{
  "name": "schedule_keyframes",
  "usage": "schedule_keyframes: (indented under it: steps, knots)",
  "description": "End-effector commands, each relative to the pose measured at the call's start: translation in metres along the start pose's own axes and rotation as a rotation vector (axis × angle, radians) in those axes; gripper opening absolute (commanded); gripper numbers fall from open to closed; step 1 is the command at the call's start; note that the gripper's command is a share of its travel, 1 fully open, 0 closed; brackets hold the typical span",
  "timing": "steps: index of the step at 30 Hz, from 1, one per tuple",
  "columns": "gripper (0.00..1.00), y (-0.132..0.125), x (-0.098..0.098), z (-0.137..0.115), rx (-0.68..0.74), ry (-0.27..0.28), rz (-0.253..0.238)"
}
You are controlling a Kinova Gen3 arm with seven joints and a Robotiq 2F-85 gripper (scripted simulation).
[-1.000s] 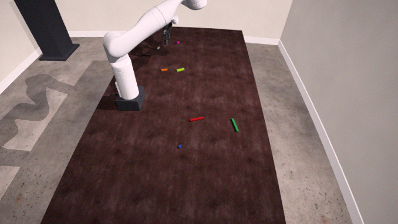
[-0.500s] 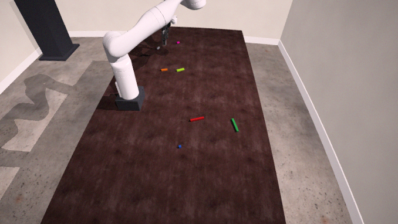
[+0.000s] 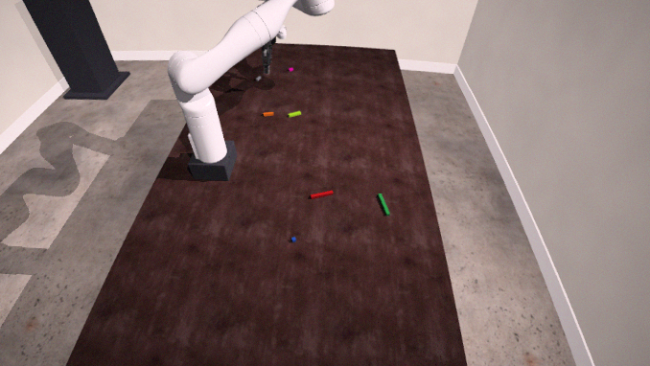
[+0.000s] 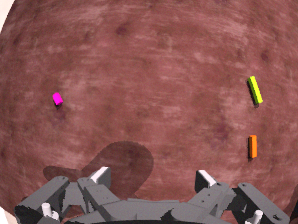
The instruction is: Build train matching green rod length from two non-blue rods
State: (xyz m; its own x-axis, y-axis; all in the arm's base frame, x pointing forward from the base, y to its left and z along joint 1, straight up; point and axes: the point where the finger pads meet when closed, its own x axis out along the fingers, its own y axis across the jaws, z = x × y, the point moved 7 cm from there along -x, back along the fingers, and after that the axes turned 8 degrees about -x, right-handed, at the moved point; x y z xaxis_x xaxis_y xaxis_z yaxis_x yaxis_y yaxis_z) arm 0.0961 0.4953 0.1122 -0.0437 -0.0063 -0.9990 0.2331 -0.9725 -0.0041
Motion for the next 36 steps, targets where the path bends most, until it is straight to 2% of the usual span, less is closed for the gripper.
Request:
schedule_keyframes:
  steps: [1, 36]
  knots:
    - [1.00, -0.003, 0.001, 0.006, -0.029, 0.002, -0.001]
    - [1.00, -0.014, 0.008, 0.028, -0.153, 0.007, 0.002]
